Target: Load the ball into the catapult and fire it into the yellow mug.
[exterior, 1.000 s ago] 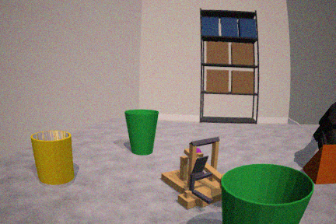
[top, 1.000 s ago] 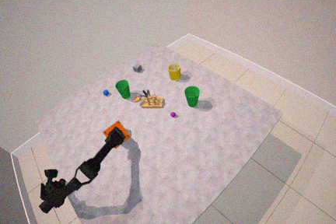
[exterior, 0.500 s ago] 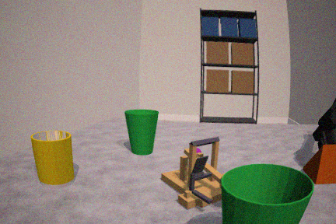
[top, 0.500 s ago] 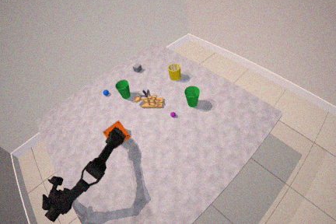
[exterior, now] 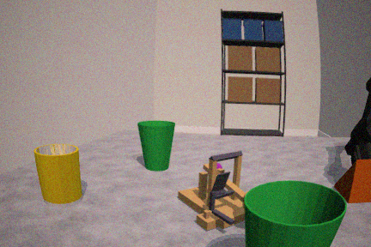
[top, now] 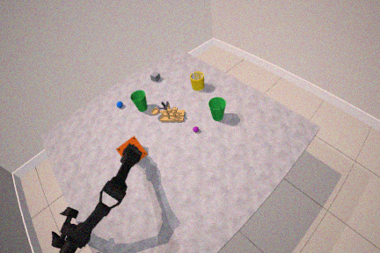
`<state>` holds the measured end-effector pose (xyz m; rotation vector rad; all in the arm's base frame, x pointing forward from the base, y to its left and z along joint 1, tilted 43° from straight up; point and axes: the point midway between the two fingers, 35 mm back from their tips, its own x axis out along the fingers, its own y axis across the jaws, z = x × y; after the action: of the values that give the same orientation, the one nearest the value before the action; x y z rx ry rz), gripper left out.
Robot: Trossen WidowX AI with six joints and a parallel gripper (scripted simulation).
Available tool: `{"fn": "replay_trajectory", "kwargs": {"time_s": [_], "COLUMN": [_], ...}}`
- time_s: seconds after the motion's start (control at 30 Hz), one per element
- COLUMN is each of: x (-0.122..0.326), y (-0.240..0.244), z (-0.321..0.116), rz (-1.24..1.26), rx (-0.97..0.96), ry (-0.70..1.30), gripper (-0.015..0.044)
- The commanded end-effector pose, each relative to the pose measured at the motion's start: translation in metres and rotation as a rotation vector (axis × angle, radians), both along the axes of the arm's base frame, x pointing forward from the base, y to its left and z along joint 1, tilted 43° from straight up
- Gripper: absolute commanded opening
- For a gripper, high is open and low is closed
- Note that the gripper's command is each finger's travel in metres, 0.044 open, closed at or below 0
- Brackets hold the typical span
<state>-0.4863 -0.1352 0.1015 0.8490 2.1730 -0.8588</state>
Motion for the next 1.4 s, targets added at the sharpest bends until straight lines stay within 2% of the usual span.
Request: {"fn": "replay_trajectory", "kwargs": {"time_s": [0.0, 0.73, 1.37], "x": [0.004, 0.036, 0.086], "y": [-0.011, -0.075, -0.137], "z": [0.014, 0.076, 0.134], "rz": [-0.011, -0.045, -0.035], "rx": [-0.061, -0.388, -0.723], "ry": [0.044, 0.213, 0.302], "gripper": [0.0440, 0.0440, 0.0440]}}
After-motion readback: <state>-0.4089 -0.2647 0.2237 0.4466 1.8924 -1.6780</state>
